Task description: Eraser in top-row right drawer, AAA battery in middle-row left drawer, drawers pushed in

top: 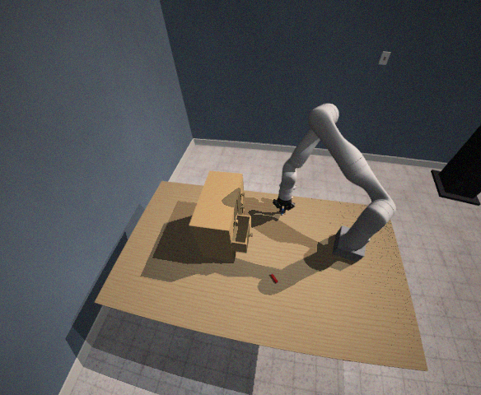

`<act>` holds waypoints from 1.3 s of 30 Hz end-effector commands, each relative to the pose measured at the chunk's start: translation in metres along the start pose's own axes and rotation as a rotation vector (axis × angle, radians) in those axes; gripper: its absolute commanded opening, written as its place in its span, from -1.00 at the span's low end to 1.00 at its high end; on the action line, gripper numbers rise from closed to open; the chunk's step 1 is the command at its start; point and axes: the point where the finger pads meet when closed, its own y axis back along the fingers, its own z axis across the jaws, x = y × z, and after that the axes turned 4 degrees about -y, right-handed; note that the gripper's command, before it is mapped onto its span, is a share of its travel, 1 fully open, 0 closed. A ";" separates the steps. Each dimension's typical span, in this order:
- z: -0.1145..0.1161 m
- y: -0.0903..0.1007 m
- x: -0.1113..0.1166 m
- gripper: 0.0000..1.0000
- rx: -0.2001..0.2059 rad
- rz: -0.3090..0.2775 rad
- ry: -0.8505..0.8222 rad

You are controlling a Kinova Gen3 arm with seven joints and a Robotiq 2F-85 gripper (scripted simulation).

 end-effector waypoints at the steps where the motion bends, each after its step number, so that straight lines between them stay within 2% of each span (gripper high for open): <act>1: -0.001 0.000 0.000 -0.90 0.001 0.001 0.000; 7: -0.001 0.004 0.000 -0.90 0.001 0.001 0.000; 12: 0.000 0.026 0.000 -0.90 0.001 0.001 0.000; 14: 0.000 0.026 0.000 -0.90 0.001 0.001 0.000; 22: 0.000 0.081 0.000 -0.90 0.001 0.001 0.000; 26: 0.000 0.097 0.000 -0.90 0.001 0.001 0.000; 39: 0.000 0.100 0.000 -0.90 0.001 0.001 0.000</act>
